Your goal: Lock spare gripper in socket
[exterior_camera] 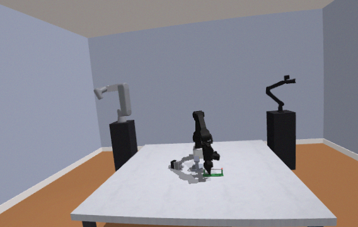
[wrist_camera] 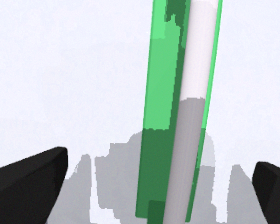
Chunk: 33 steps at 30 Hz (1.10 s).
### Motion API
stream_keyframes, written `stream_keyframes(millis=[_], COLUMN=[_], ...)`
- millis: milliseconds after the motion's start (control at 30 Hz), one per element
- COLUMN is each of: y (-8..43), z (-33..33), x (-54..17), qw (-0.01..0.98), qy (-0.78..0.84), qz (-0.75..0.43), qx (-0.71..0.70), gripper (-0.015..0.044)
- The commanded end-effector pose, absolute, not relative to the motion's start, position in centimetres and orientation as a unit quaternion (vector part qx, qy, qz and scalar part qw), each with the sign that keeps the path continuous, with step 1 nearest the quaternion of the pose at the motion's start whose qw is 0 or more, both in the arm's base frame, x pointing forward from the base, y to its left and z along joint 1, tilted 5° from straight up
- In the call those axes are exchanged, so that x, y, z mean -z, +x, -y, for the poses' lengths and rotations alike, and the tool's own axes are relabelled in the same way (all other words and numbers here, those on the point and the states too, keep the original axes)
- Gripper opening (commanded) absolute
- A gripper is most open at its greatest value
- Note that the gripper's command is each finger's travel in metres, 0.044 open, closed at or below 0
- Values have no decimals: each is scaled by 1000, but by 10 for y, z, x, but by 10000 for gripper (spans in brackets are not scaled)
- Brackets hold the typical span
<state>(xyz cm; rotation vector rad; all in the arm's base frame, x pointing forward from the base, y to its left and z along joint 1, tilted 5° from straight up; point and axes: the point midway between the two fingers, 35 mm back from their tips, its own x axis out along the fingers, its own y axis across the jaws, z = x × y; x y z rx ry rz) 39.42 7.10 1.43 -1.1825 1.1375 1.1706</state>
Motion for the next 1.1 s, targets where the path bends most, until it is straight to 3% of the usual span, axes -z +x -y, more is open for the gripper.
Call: stream_keyframes(millis=[0, 1067], y=[393, 379], z=[-71, -70], x=[-25, -90], qw=[534, 523], qy=[-496, -491], qz=[-477, -486], qx=[-491, -499], gripper=[440, 440])
